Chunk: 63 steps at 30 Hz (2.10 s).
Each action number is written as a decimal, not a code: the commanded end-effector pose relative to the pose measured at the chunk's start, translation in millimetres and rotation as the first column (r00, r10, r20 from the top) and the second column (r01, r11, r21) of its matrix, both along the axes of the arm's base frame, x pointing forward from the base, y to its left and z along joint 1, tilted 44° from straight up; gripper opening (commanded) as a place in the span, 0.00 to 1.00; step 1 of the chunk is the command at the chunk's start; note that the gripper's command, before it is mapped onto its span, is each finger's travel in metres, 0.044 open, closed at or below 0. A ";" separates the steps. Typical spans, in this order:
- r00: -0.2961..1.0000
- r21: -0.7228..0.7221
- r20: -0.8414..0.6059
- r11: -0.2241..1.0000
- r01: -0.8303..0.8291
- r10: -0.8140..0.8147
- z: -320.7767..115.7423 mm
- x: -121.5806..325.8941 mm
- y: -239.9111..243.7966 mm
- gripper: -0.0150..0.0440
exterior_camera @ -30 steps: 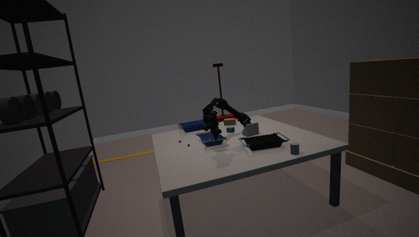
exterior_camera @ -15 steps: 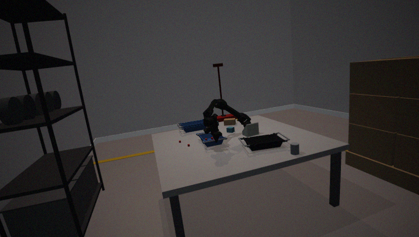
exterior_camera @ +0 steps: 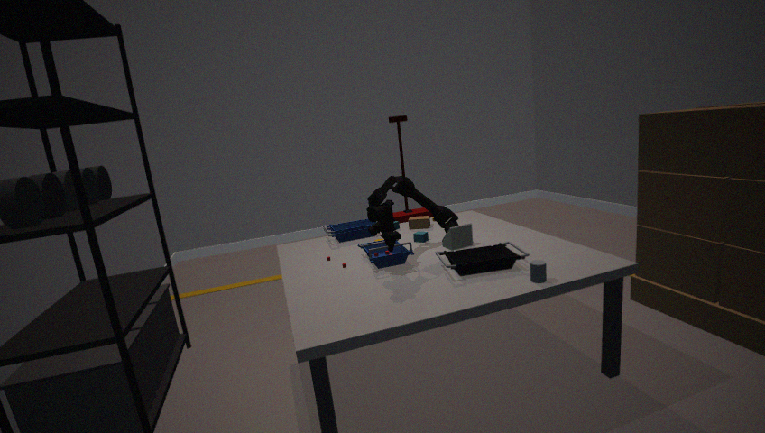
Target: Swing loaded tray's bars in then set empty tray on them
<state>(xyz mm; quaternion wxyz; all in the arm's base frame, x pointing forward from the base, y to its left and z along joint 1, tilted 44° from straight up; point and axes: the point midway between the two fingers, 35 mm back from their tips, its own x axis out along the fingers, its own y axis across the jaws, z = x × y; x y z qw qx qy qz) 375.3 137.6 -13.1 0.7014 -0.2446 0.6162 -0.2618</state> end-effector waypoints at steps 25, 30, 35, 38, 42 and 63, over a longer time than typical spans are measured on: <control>1.000 -0.011 -0.003 1.000 -0.003 0.003 26.9 -2.3 -6.1 0.41; 1.000 -0.011 -0.003 1.000 -0.003 0.003 26.9 -2.3 -6.1 0.41; 1.000 -0.011 -0.003 1.000 -0.003 0.003 26.9 -2.3 -6.1 0.41; 1.000 -0.011 -0.003 1.000 -0.003 0.003 26.9 -2.3 -6.1 0.41; 1.000 -0.011 -0.003 1.000 -0.003 0.003 26.9 -2.3 -6.1 0.32; 1.000 -0.011 -0.003 1.000 -0.001 0.001 27.0 -2.7 -6.1 0.25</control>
